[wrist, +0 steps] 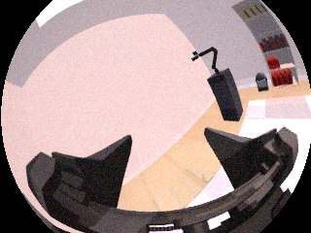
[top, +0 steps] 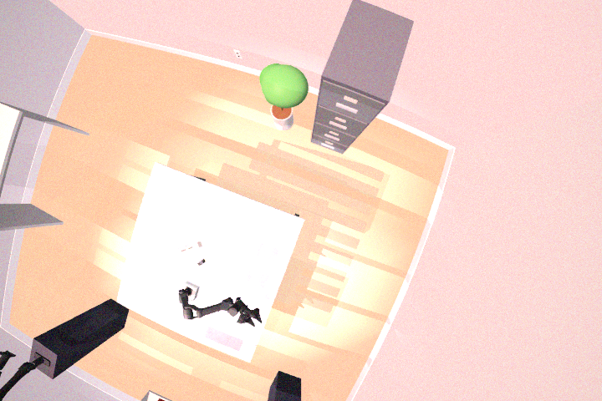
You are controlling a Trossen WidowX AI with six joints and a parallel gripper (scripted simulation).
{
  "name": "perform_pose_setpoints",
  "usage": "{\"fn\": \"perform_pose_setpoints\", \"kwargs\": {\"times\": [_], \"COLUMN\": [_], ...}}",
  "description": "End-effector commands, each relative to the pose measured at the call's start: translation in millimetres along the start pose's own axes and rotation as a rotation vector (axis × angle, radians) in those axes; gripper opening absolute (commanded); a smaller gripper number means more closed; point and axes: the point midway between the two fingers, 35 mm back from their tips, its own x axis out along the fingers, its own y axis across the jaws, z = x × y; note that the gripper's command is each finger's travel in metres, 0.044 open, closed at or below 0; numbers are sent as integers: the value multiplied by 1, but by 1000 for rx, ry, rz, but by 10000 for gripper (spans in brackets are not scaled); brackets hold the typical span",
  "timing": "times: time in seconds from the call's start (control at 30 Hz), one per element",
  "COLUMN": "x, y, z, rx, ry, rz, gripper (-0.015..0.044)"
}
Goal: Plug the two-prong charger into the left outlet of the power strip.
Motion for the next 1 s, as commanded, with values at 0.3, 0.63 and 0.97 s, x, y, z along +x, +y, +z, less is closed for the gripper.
{"fn": "perform_pose_setpoints", "kwargs": {"times": [0.3,0.63,0.97], "x": [-85,-163,-241], "y": [47,62,53], "z": [-54,-86,-104], "rx": [-212,-362,-517], "ry": [305,528,725], "rz": [198,343,457], "gripper": [440,440,440]}}
